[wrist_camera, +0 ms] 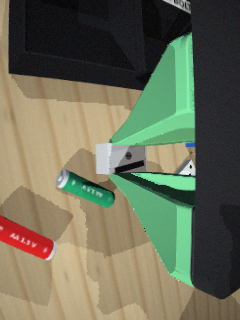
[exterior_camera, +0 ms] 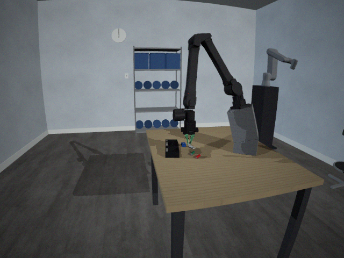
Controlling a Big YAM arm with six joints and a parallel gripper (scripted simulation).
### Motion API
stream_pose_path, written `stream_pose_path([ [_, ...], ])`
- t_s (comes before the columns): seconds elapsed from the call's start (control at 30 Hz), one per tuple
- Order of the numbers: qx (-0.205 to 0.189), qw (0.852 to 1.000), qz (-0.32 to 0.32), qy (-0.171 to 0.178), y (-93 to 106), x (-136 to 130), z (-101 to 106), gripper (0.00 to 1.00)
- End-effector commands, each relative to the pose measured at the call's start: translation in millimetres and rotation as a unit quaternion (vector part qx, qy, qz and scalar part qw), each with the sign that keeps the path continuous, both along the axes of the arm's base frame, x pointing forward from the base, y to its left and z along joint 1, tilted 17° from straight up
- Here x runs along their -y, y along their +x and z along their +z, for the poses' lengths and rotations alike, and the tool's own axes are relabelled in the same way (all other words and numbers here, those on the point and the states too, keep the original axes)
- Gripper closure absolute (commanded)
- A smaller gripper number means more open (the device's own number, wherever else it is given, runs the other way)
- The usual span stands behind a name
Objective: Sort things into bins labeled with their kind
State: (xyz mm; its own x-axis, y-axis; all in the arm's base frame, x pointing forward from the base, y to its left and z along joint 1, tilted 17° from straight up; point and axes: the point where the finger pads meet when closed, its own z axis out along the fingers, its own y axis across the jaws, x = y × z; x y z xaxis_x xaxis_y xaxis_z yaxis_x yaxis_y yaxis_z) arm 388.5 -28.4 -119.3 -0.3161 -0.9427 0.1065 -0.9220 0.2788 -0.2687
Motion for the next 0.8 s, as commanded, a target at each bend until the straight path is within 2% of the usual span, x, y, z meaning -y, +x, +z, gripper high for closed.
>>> stream_pose_path([
  [0.0, 0.013, 1.000, 0.022, -0.003, 17.9, 18.5, 18.6, 0.91],
  [0.07, 0.013, 1.000, 0.022, -0.003, 17.9, 18.5, 18.6, 0.91],
  [0.57, 0.016, 1.000, 0.022, -0.008, 39.7, 107.1, 43.1, 0.91],
  [0.63, 0.016, 1.000, 0.022, -0.008, 39.7, 107.1, 43.1, 0.91],
  [0.77, 0.004, 1.000, 0.028, -0.007, 40.9, 129.2, 39.7, 0.91],
])
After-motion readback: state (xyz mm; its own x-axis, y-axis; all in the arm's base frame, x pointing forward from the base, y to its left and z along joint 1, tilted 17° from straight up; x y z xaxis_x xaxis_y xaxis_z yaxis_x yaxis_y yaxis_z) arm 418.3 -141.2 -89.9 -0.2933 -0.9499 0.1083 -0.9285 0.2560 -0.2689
